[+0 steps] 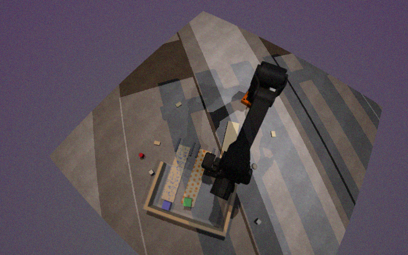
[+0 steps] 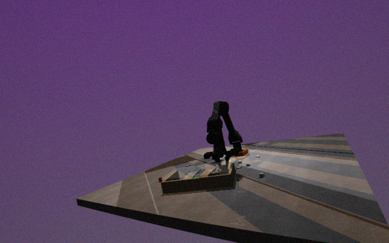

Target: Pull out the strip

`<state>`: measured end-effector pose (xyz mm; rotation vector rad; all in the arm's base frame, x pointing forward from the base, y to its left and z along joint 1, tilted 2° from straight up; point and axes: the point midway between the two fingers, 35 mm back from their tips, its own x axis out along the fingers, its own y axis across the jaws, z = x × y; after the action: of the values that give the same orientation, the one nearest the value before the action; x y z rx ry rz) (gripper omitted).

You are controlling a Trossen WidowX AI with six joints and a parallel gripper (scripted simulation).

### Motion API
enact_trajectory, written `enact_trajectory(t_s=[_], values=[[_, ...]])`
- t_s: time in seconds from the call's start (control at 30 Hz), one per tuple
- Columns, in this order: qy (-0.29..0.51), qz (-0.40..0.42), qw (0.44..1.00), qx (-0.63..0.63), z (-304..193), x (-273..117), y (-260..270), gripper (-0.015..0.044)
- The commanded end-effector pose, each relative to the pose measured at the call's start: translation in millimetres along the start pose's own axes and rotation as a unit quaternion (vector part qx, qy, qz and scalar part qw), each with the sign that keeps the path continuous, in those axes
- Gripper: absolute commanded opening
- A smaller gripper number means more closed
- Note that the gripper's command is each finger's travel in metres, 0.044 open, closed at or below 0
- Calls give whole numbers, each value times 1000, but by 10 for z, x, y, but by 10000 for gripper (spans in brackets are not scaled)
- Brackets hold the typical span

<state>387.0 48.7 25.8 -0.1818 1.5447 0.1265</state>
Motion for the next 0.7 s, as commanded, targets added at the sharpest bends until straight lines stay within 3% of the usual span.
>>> enact_trajectory(t_s=[0.0,0.17,0.67], values=[[0,0,1000,0,1,-2,0,112],[-5,-2,1000,-2,9,-25,-24,0],[4,1,1000,-1,-566,-408,41,0]])
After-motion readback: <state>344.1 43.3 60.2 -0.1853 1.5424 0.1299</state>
